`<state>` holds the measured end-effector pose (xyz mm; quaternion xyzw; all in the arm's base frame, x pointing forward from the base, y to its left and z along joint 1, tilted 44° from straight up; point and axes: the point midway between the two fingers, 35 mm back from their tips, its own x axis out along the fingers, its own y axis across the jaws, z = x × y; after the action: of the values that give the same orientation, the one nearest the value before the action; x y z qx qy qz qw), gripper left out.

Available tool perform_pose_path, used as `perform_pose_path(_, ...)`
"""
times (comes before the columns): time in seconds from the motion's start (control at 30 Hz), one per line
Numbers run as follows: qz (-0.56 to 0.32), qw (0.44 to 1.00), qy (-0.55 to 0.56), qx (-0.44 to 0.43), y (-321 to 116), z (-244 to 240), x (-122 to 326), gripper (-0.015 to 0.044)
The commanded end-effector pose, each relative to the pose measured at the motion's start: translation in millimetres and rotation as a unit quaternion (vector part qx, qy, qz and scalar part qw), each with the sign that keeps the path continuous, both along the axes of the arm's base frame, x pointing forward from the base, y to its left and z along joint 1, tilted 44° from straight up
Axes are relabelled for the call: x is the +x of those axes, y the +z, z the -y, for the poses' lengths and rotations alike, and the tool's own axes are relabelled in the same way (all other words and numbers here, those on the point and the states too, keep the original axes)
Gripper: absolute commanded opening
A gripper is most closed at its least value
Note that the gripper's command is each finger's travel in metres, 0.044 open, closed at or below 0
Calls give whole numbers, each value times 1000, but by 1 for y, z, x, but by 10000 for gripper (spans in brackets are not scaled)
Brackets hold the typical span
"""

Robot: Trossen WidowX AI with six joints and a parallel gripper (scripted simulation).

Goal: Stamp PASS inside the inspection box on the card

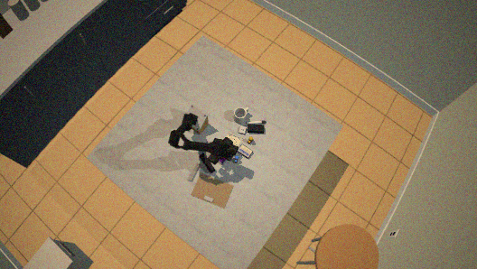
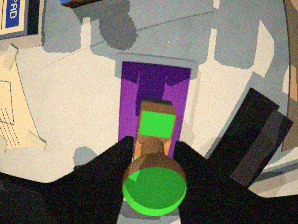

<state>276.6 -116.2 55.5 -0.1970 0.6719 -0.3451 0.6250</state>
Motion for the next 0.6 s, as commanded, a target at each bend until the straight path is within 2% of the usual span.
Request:
perform_pose_path(0.0, -4, 1000, 2, -1, -3, 2, -2, 0)
perform_pose_path(0.57, -3, 1000, 1, -2, -10, 10, -4, 0)
